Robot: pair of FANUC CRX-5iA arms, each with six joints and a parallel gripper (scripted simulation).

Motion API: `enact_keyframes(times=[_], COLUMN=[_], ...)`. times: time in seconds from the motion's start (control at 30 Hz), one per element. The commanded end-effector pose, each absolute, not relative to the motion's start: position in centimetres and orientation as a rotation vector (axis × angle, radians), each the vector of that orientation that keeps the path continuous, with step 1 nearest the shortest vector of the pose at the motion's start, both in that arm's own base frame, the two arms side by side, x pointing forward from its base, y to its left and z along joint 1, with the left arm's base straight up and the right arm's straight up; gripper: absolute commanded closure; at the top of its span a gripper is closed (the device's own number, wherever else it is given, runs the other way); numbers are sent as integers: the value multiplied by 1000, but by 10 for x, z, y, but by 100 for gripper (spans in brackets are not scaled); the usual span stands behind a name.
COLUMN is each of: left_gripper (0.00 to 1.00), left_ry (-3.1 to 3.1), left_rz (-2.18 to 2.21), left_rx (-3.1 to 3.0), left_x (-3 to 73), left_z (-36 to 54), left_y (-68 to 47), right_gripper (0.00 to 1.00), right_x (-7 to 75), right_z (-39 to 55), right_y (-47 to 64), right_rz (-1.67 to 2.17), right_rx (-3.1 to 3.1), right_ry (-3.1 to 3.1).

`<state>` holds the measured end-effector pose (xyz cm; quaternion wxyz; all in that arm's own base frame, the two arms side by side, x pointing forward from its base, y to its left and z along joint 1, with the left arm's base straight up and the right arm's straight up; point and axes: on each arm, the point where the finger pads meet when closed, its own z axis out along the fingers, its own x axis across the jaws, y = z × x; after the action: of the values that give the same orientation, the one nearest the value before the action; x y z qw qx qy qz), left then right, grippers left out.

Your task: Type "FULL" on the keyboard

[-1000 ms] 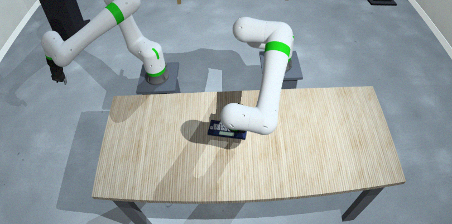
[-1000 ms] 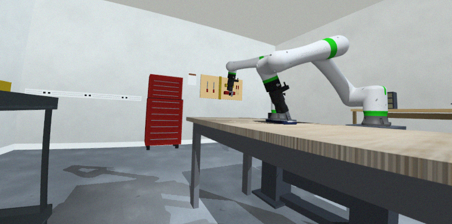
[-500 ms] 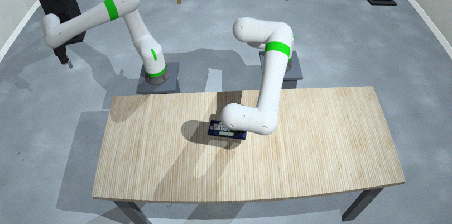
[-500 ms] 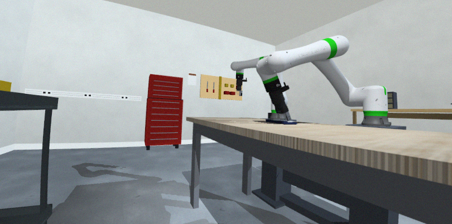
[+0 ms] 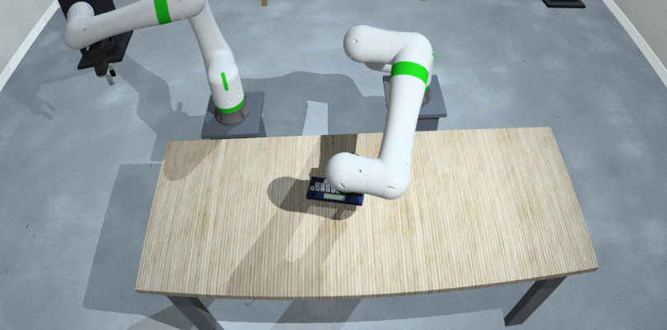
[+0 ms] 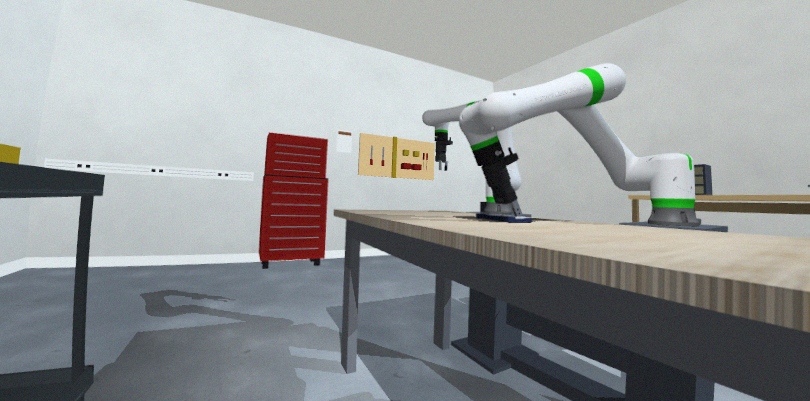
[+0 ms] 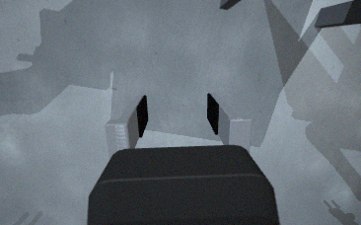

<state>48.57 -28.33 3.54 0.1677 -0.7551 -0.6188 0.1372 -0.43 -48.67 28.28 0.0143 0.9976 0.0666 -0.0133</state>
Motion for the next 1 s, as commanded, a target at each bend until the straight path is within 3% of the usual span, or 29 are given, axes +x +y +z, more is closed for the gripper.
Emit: enact_keyframes(times=[0.0,0.97], left_gripper=[100,100], left_ry=[-1762,-1762], left_rz=[390,390], left_rx=[-2150,-2150], left_x=[486,464], left_z=[40,47], left_y=[-284,-306], right_gripper=[0,0], right_x=[-14,-29], right_z=[286,290], right_y=[-482,-474], right_rz=[-26,0], right_rx=[3121,3140], right_ry=[98,-96])
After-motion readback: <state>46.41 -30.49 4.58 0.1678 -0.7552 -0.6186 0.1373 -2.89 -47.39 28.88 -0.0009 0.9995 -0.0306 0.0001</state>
